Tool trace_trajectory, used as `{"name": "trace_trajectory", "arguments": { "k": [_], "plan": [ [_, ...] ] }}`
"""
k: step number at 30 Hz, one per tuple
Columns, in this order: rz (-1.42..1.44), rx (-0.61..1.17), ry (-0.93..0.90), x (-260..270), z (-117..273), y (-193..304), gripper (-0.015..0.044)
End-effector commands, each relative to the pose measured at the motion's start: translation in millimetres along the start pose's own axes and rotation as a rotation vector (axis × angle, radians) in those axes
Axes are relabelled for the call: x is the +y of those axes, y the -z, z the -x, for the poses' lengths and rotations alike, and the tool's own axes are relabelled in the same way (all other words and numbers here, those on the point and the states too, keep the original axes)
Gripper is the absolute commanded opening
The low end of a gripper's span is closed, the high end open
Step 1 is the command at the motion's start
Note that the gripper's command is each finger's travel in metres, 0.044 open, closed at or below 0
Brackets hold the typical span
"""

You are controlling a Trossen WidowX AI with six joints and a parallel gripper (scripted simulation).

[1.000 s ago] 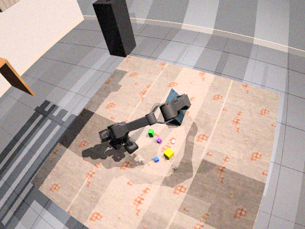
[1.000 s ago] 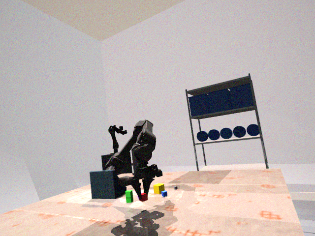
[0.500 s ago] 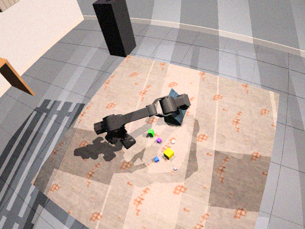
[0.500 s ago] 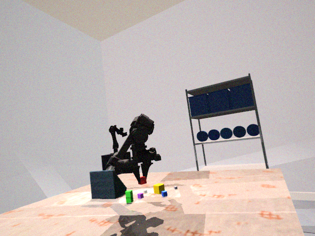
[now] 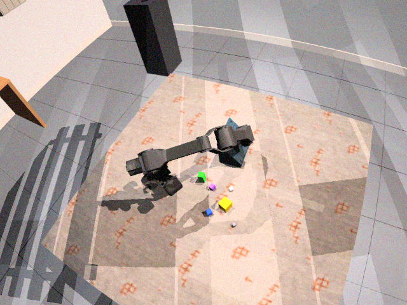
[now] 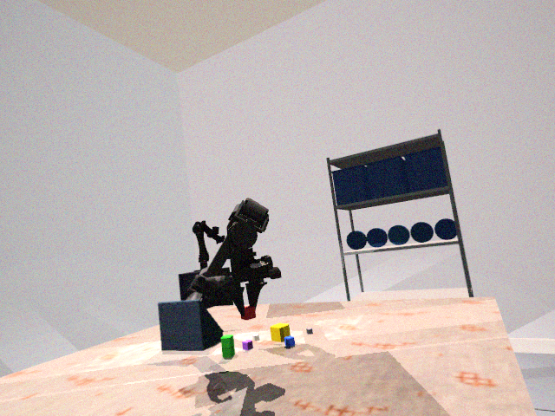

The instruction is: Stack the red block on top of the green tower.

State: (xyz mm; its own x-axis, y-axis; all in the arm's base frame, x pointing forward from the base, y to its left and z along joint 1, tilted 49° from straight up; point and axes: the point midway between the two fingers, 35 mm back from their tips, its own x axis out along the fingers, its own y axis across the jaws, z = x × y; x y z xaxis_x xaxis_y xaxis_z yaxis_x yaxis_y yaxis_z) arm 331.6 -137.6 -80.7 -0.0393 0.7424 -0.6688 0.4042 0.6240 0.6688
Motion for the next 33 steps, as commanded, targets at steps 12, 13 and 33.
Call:
{"name": "trace_trajectory", "arguments": {
  "k": [12, 13, 33],
  "plan": [
    [0.009, -0.006, 0.003, 5.9, 10.5, 47.6, 0.0],
    [0.009, -0.005, 0.003, 6.2, 10.5, 51.1, 0.0],
    [0.005, -0.004, 0.005, 15.3, 5.2, 122.5, 0.0]
  ]
}}
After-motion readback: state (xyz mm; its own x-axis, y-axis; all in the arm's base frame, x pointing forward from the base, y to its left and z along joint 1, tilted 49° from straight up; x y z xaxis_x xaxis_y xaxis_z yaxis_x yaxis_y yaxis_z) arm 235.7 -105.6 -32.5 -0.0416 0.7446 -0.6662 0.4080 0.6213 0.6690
